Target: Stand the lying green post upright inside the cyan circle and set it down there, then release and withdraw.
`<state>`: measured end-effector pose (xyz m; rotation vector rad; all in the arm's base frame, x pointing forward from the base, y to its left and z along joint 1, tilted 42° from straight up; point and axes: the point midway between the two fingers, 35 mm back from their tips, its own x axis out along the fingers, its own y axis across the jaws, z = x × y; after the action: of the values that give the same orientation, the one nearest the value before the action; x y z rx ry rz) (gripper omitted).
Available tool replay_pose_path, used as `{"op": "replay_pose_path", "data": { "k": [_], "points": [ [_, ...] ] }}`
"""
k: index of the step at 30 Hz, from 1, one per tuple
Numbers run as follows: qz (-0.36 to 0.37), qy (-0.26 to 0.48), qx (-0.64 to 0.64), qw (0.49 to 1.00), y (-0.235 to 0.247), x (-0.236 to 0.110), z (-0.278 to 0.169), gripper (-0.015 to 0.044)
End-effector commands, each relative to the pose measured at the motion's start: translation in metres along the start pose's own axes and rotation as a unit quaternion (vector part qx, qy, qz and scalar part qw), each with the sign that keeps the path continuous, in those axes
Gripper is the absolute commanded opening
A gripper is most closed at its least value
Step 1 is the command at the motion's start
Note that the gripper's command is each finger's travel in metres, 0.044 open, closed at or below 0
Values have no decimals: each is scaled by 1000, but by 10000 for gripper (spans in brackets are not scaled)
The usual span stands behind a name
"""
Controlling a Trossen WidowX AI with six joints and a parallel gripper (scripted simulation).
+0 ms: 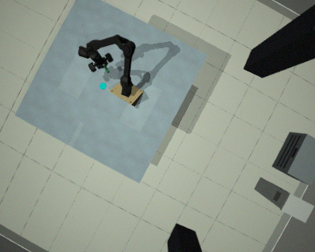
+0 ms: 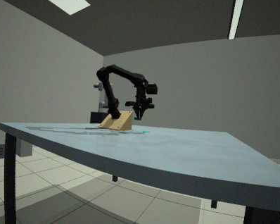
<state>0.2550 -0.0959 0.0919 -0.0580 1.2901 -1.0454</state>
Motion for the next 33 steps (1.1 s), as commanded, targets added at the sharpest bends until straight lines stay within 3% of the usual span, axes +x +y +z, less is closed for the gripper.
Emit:
{"op": "replay_pose_path", "data": {
  "k": [1, 14, 33],
  "points": [
    [1, 2, 5, 1000, -1, -9, -1, 23],
    [-1, 4, 1, 1000, -3, -33, -6, 23],
    [13, 9, -288, 958, 46, -39, -30, 23]
  ]
}}
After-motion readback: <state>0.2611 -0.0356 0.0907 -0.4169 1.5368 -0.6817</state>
